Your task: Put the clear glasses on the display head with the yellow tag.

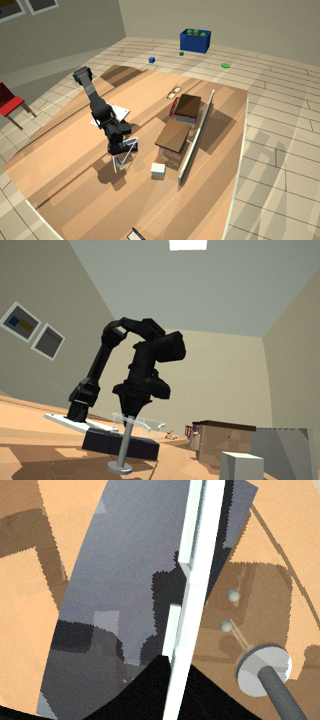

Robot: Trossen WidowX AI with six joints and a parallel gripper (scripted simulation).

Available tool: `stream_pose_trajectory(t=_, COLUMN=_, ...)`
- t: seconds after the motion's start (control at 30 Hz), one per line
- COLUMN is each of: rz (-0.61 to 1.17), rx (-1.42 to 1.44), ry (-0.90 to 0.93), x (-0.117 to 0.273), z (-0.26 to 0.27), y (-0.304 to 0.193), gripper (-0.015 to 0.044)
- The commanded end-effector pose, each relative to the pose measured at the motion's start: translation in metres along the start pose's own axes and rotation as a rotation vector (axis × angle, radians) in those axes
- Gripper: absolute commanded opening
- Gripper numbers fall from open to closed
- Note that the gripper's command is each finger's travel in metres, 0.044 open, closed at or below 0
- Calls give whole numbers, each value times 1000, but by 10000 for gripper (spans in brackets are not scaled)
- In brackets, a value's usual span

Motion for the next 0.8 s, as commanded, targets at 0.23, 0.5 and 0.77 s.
stream_pose_trajectory(t=0.23, rz=-1, rx=3, ry=-10, x=18, z=-1, y=-5, gripper=0)
stream_pose_trajectory(t=0.5, rz=-1, rx=3, ry=-10, x=59, z=0, y=-9, gripper=0)
stream_pose_trajectory(t=0.77, rz=-1, rx=-9, ry=-10, x=62, z=0, y=-9, gripper=0)
Point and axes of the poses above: the point midway between the two fingers, 35 mm back from their tips, its own x axis back along the fingers, its own z axis across the jaws, y = z × x, the point moved 3 cm from there along x, back along the fingers, and after that the axes turned 2 degrees about x, right-handed, at the moved point
